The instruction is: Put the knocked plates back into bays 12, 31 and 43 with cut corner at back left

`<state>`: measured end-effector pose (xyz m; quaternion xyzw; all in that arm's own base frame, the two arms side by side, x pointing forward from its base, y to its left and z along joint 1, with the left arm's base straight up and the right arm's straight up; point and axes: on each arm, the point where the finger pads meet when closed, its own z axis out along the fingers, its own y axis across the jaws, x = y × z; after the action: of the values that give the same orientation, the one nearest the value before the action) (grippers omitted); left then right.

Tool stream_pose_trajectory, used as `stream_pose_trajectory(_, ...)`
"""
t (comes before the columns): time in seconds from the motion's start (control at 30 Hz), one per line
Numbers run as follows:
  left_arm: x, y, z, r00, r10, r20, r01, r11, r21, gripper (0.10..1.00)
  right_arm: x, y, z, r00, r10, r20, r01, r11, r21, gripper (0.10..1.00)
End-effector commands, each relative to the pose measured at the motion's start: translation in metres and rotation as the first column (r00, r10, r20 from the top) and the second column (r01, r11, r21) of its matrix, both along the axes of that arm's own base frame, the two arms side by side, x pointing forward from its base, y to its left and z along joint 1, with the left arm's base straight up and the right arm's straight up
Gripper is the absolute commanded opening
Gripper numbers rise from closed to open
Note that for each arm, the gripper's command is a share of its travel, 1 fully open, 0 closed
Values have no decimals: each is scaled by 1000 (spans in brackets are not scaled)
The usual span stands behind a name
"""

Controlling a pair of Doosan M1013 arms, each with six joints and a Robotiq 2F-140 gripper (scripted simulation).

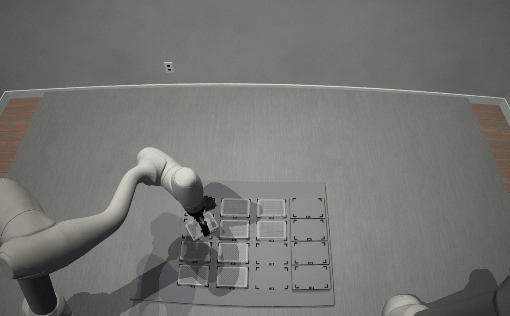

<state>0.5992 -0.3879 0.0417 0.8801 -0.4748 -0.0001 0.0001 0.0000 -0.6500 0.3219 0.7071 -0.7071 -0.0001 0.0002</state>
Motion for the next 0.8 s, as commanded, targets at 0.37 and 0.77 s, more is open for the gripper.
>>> stream_pose_trajectory(0.37, 0, 0, 2, 1000, 0, 1, 0, 1000, 0, 99, 0, 0, 1, 1000, 0, 0, 0, 1000, -1, 1000)
stream_pose_trajectory(0.77, 0, 0, 5, 1000, 0, 1, 0, 1000, 0, 99, 0, 0, 1, 1000, 0, 0, 0, 1000, -1, 1000)
